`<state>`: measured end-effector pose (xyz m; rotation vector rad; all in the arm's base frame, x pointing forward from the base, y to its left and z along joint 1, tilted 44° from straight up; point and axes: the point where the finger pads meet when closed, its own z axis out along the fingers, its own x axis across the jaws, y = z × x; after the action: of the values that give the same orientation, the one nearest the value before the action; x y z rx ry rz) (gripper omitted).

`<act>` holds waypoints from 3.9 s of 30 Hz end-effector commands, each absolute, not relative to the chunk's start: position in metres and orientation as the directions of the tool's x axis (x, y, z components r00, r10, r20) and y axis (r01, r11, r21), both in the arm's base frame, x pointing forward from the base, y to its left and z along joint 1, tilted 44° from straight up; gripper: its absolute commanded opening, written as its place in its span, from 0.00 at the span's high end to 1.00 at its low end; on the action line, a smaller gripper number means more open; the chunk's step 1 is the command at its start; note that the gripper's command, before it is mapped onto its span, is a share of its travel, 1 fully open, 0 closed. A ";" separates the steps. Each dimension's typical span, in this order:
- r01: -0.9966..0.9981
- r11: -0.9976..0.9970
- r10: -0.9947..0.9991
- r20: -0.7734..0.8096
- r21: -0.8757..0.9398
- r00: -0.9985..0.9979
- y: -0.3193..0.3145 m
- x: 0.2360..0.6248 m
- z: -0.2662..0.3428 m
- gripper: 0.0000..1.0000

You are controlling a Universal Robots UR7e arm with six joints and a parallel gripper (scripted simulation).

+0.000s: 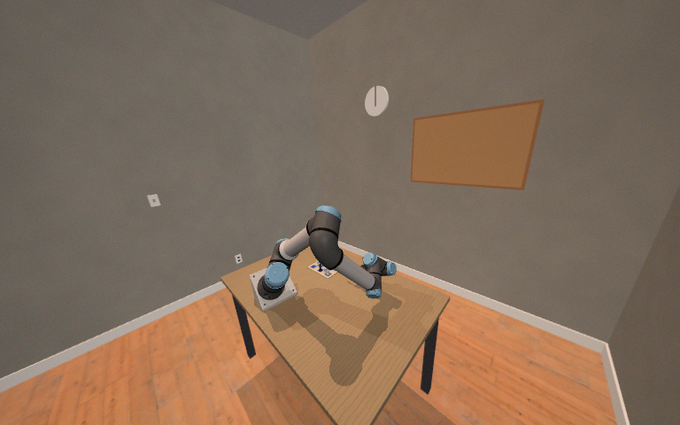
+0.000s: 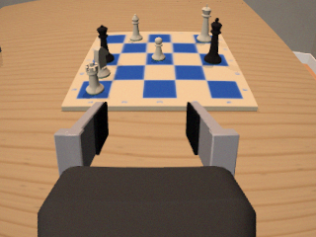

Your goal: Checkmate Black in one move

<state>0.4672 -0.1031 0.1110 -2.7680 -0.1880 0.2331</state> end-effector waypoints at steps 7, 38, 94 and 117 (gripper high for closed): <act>0.103 -0.928 0.160 -0.135 -0.357 0.978 -0.065 0.466 0.152 0.00; 0.379 -0.920 0.391 -0.284 -0.101 0.875 -0.010 0.426 0.109 0.00; 0.761 -0.446 0.569 -0.508 0.471 0.647 0.046 0.372 0.087 0.00; 0.166 -0.707 0.148 -0.085 0.687 0.985 0.035 0.373 0.067 0.00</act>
<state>0.3722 0.0386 0.0709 -3.8305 -0.7085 0.1941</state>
